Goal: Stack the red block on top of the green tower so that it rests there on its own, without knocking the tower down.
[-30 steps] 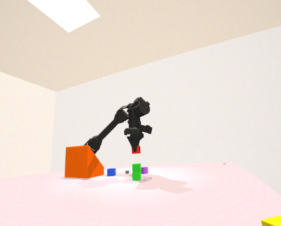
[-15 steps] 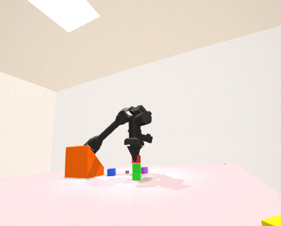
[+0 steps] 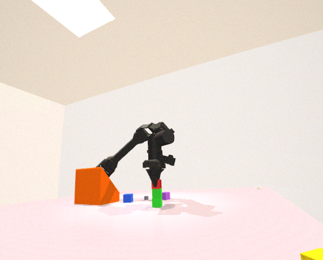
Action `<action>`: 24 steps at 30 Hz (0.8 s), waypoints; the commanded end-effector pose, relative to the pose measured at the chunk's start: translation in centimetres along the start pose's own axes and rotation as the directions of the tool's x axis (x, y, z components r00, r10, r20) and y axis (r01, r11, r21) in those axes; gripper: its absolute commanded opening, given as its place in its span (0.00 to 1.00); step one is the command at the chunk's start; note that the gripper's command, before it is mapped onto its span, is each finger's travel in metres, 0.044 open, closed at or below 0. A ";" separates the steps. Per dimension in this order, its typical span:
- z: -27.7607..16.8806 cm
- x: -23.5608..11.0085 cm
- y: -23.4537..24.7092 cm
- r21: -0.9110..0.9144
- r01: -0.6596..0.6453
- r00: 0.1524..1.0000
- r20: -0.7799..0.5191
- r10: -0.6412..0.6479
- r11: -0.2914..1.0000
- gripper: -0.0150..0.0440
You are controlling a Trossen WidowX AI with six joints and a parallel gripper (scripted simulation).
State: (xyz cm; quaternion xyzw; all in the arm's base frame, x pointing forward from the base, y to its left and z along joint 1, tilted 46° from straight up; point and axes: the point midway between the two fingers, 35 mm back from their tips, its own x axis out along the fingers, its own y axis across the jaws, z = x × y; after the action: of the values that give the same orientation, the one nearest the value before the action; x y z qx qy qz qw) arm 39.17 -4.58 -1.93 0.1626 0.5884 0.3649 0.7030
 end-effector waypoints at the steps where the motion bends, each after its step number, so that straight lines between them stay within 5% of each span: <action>1: 0.0 0.1 0.0 0.003 -0.004 1.000 0.005 0.004 1.000 0.25; 11: 0.1 -0.4 0.0 0.003 -0.003 1.000 0.005 0.003 1.000 0.25; 24: 0.0 0.0 0.0 0.002 -0.001 1.000 0.000 0.001 1.000 0.83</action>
State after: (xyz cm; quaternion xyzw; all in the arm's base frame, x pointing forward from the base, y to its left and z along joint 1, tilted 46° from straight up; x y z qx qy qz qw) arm 39.14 -4.59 -1.89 0.1641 0.5890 0.3647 0.7023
